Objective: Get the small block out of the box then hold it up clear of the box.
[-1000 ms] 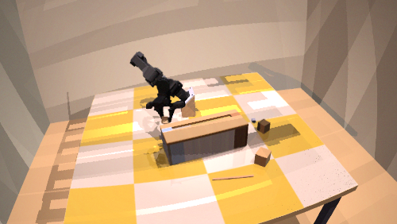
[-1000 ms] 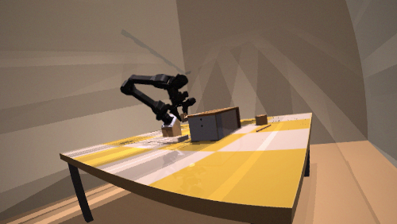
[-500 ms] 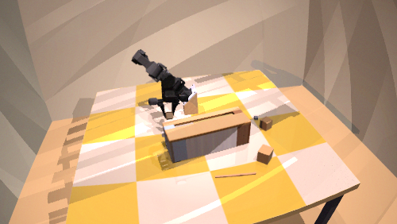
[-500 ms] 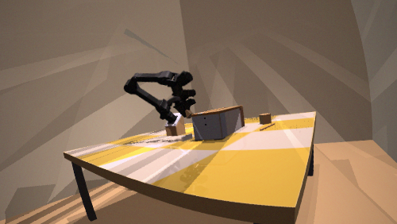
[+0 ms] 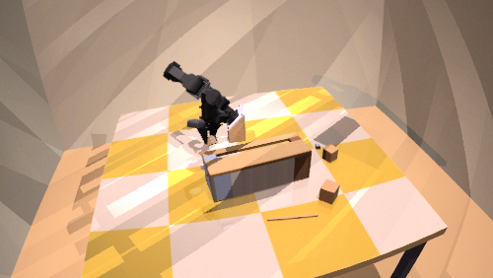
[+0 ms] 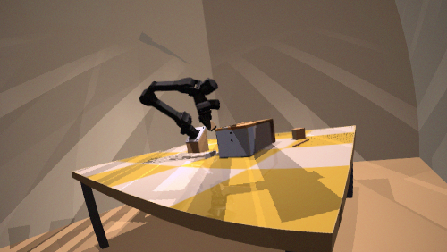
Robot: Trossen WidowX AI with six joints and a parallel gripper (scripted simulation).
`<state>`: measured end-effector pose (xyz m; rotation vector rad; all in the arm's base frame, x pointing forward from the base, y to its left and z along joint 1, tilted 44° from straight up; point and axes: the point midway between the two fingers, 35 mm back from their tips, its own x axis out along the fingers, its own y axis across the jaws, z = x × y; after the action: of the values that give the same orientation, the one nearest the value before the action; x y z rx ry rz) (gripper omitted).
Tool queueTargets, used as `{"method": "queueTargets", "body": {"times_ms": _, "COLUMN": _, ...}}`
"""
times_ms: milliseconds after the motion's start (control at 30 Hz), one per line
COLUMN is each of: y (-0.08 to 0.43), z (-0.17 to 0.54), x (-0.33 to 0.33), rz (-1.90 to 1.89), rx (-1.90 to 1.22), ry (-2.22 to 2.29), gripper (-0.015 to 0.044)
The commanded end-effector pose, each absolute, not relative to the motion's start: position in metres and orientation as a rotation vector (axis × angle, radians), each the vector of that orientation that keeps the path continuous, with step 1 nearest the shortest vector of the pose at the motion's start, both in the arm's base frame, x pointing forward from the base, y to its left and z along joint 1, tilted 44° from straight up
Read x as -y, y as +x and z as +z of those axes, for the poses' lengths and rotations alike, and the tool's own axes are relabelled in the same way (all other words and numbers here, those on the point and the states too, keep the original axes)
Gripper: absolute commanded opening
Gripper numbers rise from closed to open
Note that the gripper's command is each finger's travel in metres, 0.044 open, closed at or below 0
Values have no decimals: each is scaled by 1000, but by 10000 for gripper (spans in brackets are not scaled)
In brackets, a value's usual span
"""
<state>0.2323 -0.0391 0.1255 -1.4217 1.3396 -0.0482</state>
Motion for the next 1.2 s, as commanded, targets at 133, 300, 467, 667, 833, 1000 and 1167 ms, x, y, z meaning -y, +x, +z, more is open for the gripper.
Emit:
{"method": "queueTargets", "body": {"times_ms": 133, "y": 234, "z": 133, "x": 34, "rz": 133, "rx": -1374, "ry": -1693, "gripper": 0}}
{"method": "queueTargets", "body": {"times_ms": 300, "y": 233, "z": 136, "x": 31, "rz": 267, "rx": -1397, "ry": -1872, "gripper": 0}}
{"method": "queueTargets", "body": {"times_ms": 467, "y": 232, "z": 139, "x": 28, "rz": 407, "rx": -1412, "ry": -2049, "gripper": 0}}
{"method": "queueTargets", "body": {"times_ms": 667, "y": 232, "z": 143, "x": 25, "rz": 585, "rx": -1420, "ry": -2258, "gripper": 0}}
{"method": "queueTargets", "body": {"times_ms": 833, "y": 231, "z": 146, "x": 22, "rz": 742, "rx": -1417, "ry": -2428, "gripper": 0}}
{"method": "queueTargets", "body": {"times_ms": 1000, "y": 230, "z": 149, "x": 19, "rz": 908, "rx": -1405, "ry": -2594, "gripper": 0}}
{"method": "queueTargets", "body": {"times_ms": 1167, "y": 230, "z": 153, "x": 16, "rz": 1084, "rx": -1383, "ry": -2754, "gripper": 0}}
